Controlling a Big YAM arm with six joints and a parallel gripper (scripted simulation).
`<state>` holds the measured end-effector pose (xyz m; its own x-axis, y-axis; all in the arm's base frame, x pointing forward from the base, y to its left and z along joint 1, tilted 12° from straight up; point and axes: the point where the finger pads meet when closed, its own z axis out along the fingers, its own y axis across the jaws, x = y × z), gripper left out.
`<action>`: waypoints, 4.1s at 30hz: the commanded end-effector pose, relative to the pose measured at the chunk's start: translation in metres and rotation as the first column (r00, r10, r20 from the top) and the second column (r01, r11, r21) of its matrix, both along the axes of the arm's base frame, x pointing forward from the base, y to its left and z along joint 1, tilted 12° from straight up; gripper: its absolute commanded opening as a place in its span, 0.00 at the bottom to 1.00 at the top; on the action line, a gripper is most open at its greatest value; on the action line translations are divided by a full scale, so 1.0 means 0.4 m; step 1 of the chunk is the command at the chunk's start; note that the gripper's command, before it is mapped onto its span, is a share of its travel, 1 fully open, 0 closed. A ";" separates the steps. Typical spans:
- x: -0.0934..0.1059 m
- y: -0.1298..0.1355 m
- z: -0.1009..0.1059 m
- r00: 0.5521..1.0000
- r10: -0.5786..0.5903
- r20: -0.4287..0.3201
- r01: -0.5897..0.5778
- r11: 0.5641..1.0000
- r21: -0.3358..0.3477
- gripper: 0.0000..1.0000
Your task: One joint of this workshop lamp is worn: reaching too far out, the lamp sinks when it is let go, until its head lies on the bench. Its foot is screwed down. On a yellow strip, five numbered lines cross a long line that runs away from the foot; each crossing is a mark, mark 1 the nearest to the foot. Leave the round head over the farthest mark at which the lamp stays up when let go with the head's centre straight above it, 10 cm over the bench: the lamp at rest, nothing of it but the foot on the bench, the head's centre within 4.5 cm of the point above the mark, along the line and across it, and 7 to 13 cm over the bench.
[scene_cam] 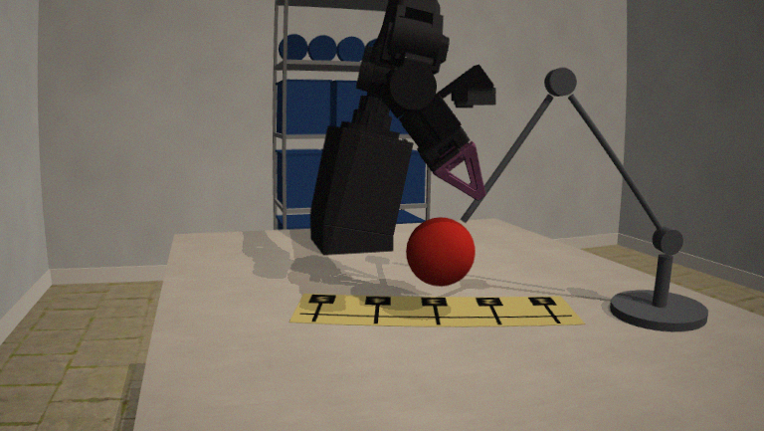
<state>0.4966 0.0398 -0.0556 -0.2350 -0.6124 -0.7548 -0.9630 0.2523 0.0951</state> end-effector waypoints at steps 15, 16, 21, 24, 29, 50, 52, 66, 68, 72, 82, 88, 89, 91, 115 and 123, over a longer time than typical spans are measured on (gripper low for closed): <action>0.007 0.009 0.012 1.000 0.007 0.012 -0.007 1.000 0.005 1.00; 0.007 0.008 0.012 1.000 0.006 0.012 -0.006 1.000 0.005 1.00; 0.007 0.002 0.011 1.000 0.001 0.011 -0.001 1.000 0.003 1.00; 0.007 -0.002 0.011 1.000 -0.002 0.010 0.002 1.000 0.002 1.00; 0.006 -0.008 0.010 1.000 -0.006 0.009 0.006 1.000 0.001 1.00; 0.003 0.000 0.008 1.000 0.000 0.007 0.000 1.000 0.001 1.00; 0.002 0.000 0.008 1.000 0.000 0.006 0.000 1.000 0.001 1.00; 0.001 0.001 0.007 1.000 0.000 0.005 0.000 1.000 0.002 1.00; 0.001 0.001 0.007 1.000 0.000 0.005 0.000 1.000 0.002 1.00; 0.000 0.001 0.007 1.000 0.000 0.004 0.000 1.000 0.002 1.00; -0.001 0.001 0.006 1.000 0.000 0.003 0.000 1.000 0.002 1.00; -0.014 -0.046 0.048 1.000 0.000 0.003 0.000 1.000 0.002 1.00; -0.016 -0.054 0.055 1.000 0.000 0.003 0.000 1.000 0.002 1.00; -0.021 -0.070 0.069 1.000 0.000 0.003 0.000 1.000 0.002 1.00; -0.090 -0.219 0.171 0.998 -0.021 -0.051 0.022 1.000 0.012 1.00; -0.078 -0.228 0.193 0.997 -0.027 -0.079 0.029 0.999 0.019 1.00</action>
